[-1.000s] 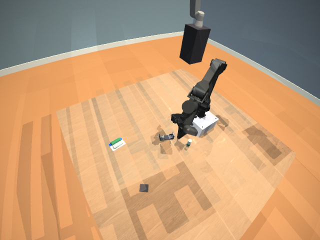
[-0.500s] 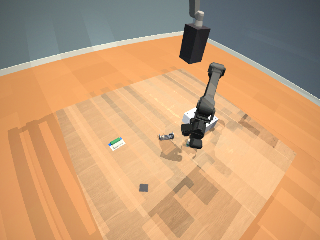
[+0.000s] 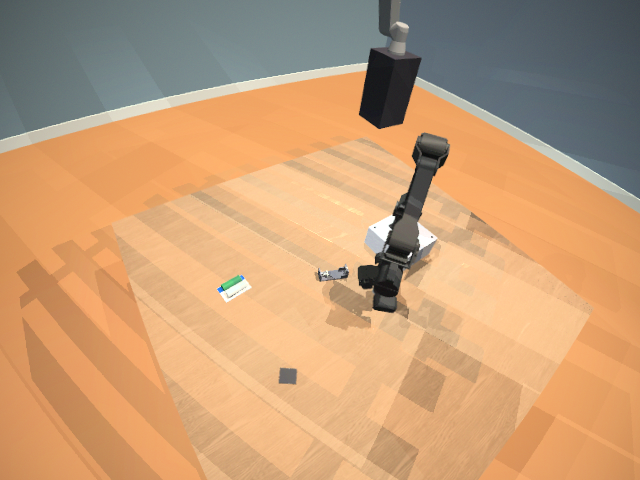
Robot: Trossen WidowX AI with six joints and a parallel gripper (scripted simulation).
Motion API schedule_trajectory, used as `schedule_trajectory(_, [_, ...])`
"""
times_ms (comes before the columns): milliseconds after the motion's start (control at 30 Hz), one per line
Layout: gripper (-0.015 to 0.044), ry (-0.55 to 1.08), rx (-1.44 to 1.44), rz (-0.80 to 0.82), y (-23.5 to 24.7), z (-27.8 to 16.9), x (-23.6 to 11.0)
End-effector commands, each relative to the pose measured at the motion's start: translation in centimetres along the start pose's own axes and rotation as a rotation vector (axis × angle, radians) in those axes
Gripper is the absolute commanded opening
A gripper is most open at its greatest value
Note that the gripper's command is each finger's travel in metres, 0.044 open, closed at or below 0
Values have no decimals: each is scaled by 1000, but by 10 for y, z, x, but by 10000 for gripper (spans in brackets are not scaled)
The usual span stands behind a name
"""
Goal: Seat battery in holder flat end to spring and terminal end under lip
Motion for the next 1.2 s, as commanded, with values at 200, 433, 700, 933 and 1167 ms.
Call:
schedule_trajectory(200, [0, -4, 2, -3, -16, 2, 0])
schedule_trajectory(433, [0, -4, 2, -4, -27, 4, 0])
schedule_trajectory(700, [0, -4, 2, -6, -40, 5, 0])
schedule_trajectory(933, [0, -4, 2, -7, -52, 5, 1])
schedule_trajectory(1167, [0, -4, 2, -8, -63, 6, 2])
Point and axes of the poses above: the point midway between the two fingers, 35 mm back from their tips, its own x axis out along the fingers, its own y axis across the jaws, z = x × y, the point moved 10 cm from there along -x, back along the fingers, and after that the axes turned 5 degrees about x, right-handed, at the moved point
